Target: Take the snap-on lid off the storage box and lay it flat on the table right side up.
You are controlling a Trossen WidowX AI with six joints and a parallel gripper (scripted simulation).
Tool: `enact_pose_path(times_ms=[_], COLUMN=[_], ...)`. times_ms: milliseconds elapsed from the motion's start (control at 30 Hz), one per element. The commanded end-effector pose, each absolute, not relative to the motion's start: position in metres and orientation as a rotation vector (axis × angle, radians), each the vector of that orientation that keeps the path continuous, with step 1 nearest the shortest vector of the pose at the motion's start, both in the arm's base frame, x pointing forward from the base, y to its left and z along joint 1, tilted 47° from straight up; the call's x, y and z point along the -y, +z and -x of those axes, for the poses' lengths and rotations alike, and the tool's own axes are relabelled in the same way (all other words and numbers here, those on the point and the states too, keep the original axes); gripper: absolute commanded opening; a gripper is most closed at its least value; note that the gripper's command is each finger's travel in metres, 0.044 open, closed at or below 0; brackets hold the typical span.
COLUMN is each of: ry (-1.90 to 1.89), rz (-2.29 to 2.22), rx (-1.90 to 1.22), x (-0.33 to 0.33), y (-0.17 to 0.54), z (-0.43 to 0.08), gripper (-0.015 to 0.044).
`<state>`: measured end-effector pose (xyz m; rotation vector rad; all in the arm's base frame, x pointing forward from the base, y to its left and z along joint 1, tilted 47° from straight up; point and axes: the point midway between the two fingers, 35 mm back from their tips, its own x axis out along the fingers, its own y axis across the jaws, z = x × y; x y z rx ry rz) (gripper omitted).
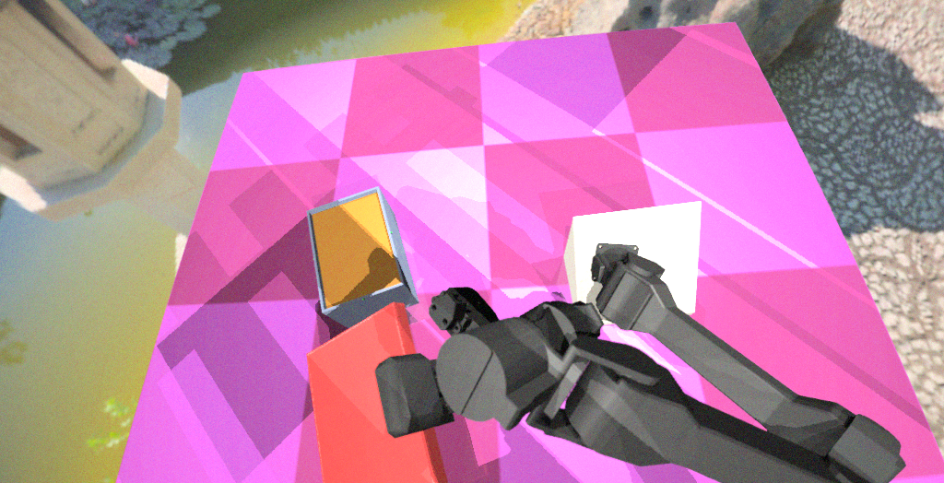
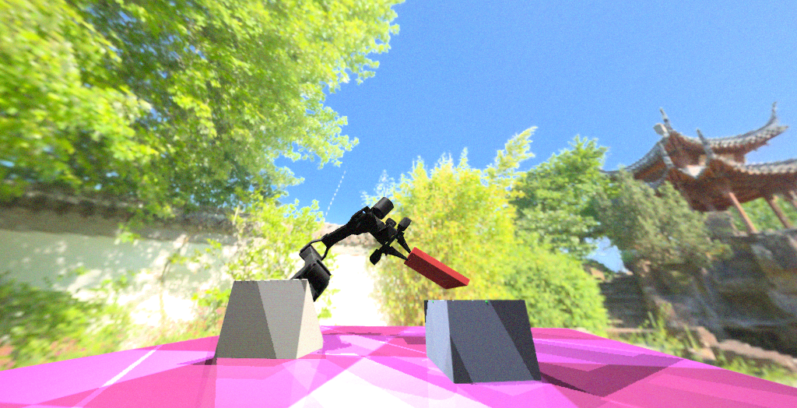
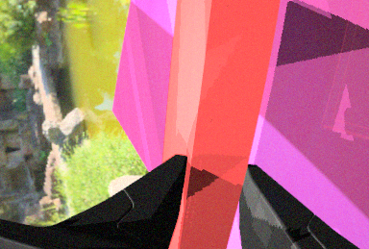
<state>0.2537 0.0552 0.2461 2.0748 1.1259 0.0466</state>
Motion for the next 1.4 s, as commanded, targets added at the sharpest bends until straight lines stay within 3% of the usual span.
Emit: enact_pose_path(times_ms=[0,1367], ry=[0.048,0.049], rz=[-2.072,-2.073], rx=[-1.112,-1.112], x=[-0.059,-0.103], y=[0.254,0.304], z=[-0.250,-0.219], gripper=[0.0000,0.0000])
